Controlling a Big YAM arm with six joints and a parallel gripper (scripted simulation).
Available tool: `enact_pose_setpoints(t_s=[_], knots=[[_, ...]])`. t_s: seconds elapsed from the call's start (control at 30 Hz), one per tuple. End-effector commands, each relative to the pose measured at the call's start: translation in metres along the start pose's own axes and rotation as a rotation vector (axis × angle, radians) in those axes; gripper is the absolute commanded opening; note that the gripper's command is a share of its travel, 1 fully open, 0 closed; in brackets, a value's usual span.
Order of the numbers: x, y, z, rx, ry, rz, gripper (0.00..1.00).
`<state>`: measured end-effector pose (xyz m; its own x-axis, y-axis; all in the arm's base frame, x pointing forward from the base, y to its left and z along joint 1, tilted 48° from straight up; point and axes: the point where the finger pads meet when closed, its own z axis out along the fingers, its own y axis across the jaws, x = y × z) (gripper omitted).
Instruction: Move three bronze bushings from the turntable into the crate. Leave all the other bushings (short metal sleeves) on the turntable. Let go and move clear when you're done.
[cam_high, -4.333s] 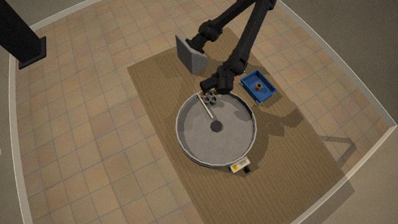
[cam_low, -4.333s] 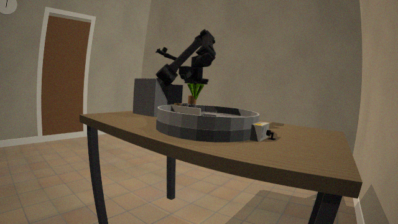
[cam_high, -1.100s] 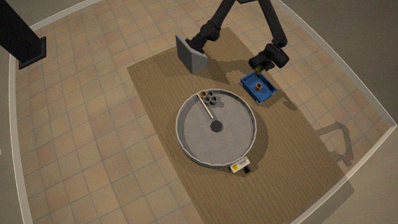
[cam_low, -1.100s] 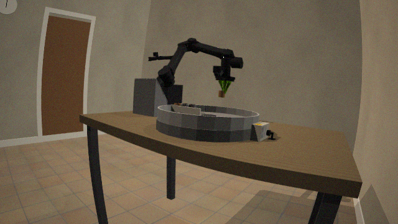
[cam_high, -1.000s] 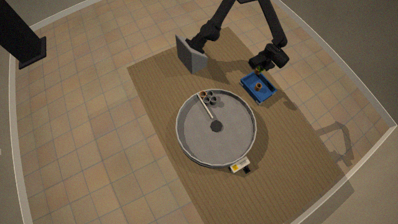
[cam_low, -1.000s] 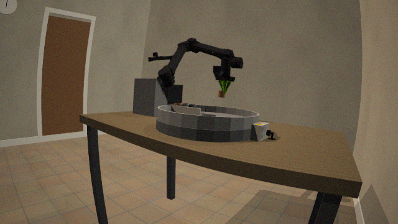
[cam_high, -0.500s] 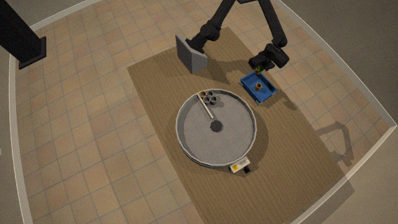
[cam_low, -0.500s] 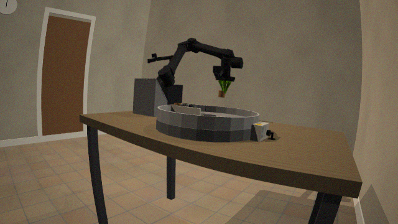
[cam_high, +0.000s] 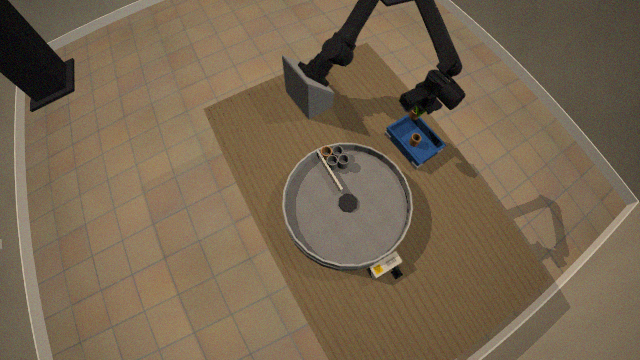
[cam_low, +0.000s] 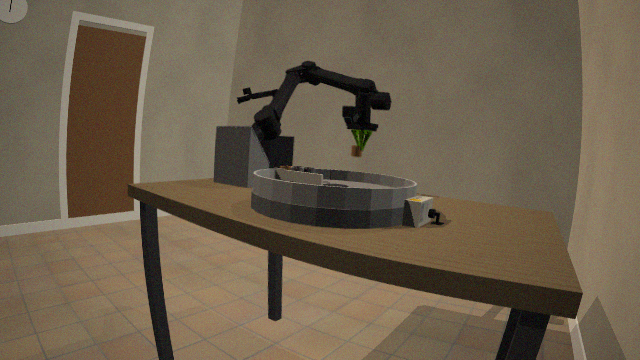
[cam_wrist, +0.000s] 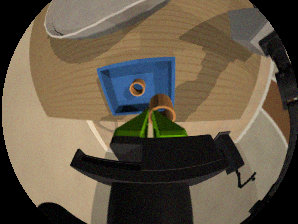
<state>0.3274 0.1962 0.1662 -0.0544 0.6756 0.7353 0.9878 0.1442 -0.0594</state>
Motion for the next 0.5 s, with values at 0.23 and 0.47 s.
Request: enact_pose_setpoints(t_s=[0.23, 0.47], knots=[[-0.001, -0.001, 0.044, 0.013, -0.005, 0.006, 0.00], [-0.002, -0.002, 0.069, 0.013, -0.005, 0.007, 0.00]])
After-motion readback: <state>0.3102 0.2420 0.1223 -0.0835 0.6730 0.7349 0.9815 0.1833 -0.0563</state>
